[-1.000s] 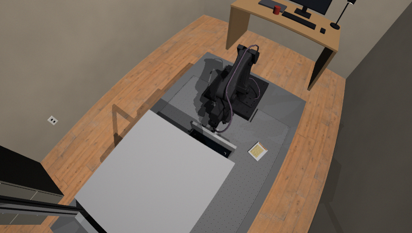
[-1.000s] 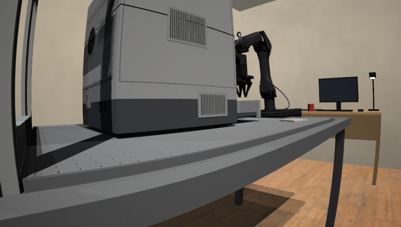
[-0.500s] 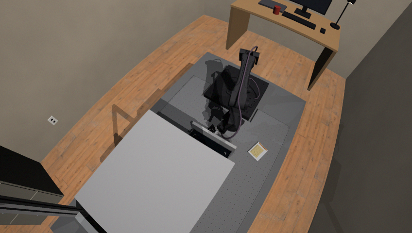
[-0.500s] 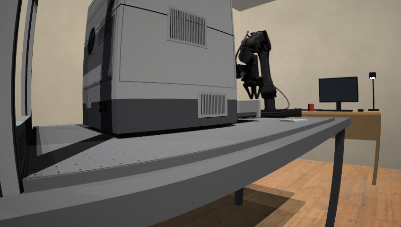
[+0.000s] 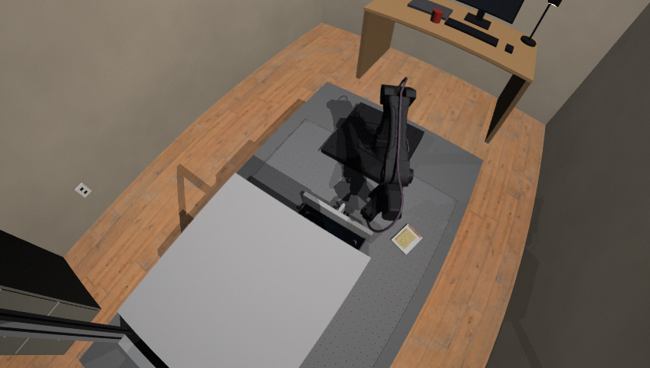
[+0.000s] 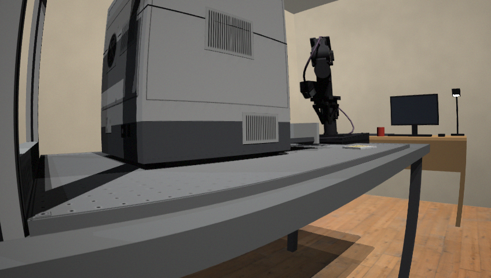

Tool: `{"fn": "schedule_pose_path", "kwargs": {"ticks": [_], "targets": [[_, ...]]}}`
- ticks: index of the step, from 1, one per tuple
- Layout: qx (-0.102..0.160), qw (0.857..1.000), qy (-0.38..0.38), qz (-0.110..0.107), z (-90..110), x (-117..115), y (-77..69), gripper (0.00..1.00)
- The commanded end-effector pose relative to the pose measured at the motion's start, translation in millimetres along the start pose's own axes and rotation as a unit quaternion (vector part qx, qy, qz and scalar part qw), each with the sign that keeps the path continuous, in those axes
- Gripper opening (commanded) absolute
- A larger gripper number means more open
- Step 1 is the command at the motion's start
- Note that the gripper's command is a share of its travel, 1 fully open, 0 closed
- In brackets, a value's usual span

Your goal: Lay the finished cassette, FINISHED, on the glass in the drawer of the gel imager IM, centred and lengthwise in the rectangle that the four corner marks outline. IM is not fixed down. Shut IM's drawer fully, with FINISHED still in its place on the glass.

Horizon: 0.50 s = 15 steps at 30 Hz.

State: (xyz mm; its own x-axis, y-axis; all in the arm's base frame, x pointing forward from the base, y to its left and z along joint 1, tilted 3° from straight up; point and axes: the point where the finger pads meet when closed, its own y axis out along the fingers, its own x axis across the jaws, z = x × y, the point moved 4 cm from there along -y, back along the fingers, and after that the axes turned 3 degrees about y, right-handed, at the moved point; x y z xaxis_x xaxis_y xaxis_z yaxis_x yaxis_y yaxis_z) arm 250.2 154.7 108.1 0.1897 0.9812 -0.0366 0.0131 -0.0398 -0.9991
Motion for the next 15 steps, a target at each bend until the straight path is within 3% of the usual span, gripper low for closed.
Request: {"fn": "schedule_pose_path", "kwargs": {"ticks": [1, 15], "targets": [[-0.029, 0.999, 0.023, -0.015, -8.8, 20.5, -9.4, 0.35], [-0.024, 0.999, 0.022, -0.011, 14.5, 80.4, -0.5, 0.35]]}}
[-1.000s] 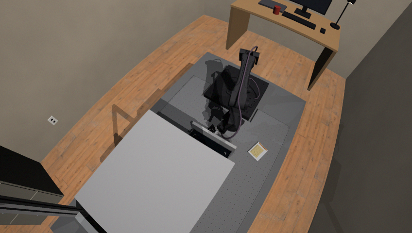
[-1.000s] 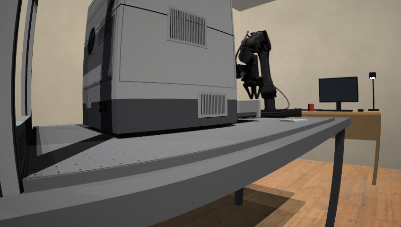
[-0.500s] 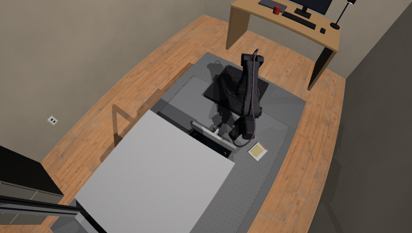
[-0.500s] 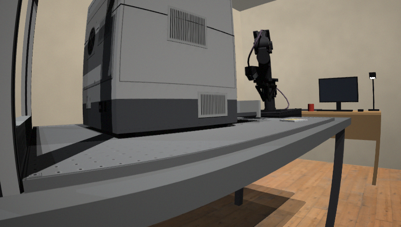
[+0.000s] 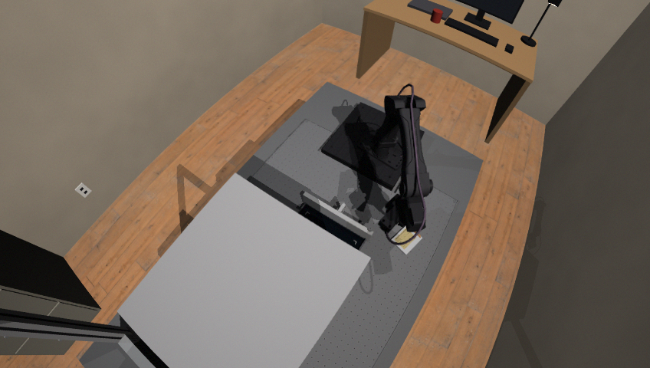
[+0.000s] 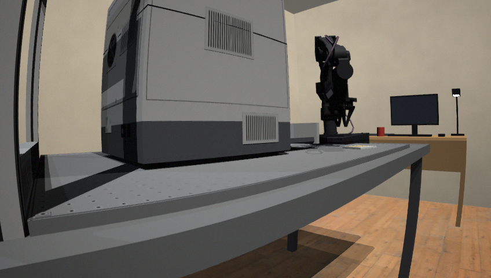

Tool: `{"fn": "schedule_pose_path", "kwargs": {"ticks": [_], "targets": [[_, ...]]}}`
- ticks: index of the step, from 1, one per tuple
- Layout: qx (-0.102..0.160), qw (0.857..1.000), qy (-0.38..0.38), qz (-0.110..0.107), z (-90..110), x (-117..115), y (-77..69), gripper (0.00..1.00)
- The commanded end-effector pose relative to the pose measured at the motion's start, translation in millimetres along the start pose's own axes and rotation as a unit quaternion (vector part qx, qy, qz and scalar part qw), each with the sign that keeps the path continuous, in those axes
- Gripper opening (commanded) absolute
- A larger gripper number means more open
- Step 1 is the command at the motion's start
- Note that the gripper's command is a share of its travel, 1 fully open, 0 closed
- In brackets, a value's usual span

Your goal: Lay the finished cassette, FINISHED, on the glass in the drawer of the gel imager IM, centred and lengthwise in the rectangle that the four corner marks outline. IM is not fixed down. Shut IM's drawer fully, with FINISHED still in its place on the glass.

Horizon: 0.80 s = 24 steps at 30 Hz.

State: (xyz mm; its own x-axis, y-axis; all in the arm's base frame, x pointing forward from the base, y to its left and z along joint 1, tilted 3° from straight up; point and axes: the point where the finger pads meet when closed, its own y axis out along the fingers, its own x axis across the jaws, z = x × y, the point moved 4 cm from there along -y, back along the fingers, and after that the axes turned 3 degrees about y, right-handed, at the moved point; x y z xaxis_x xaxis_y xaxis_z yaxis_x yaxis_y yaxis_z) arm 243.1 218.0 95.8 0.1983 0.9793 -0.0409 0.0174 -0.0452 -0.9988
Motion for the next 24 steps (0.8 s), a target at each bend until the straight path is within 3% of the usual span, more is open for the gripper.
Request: {"fn": "schedule_pose_path", "kwargs": {"ticks": [1, 4, 15, 18, 24], "targets": [[-0.021, 1.000, 0.018, -0.012, -2.5, 23.3, -9.6, 0.35], [-0.020, 1.000, 0.018, -0.011, -0.3, 27.3, -8.9, 0.35], [-0.019, 1.000, 0.018, -0.010, 17.6, 76.1, -2.2, 0.35], [-0.026, 0.999, 0.027, -0.026, 11.2, 73.0, -15.0, 0.35], [-0.026, 0.999, 0.020, -0.026, 16.3, 75.8, -15.0, 0.35]]}}
